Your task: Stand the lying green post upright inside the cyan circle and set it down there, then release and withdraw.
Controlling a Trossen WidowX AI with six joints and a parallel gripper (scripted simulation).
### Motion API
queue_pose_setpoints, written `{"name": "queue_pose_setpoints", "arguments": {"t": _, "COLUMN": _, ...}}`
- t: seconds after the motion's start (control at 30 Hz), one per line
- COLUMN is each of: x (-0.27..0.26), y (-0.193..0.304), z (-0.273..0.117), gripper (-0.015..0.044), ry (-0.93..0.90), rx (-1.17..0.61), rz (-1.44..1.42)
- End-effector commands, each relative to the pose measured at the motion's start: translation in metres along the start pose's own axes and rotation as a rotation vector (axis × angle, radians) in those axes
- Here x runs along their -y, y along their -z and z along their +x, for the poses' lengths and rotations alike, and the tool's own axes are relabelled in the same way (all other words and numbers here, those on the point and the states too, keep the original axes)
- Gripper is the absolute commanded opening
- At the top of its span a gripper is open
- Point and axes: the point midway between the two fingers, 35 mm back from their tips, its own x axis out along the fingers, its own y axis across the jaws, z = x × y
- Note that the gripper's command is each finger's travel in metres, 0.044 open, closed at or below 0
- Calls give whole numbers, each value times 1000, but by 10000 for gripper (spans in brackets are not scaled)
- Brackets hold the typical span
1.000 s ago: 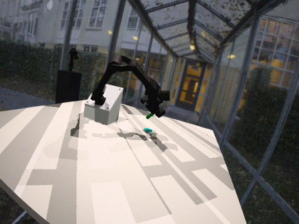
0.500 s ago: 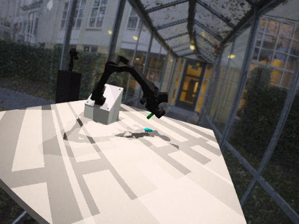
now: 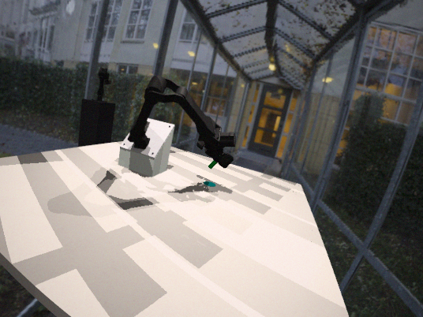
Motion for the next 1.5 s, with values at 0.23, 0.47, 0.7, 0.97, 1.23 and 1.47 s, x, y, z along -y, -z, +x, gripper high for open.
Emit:
{"name": "queue_pose_setpoints", "arguments": {"t": 0.23, "x": -2, "y": 2, "z": -3, "gripper": 23, "ry": 2, "rx": 76, "rz": -22}}
{"name": "queue_pose_setpoints", "arguments": {"t": 0.47, "x": -1, "y": 2, "z": -5, "gripper": 23, "ry": 9, "rx": 128, "rz": -37}}
{"name": "queue_pose_setpoints", "arguments": {"t": 0.7, "x": -1, "y": 2, "z": -9, "gripper": 23, "ry": 20, "rx": 178, "rz": -53}}
{"name": "queue_pose_setpoints", "arguments": {"t": 0.97, "x": 0, "y": 2, "z": -13, "gripper": 23, "ry": 34, "rx": 236, "rz": -73}}
{"name": "queue_pose_setpoints", "arguments": {"t": 1.23, "x": 0, "y": 3, "z": -17, "gripper": 23, "ry": 51, "rx": 292, "rz": -96}}
{"name": "queue_pose_setpoints", "arguments": {"t": 1.47, "x": -1, "y": 3, "z": -22, "gripper": 23, "ry": 68, "rx": 340, "rz": -117}}
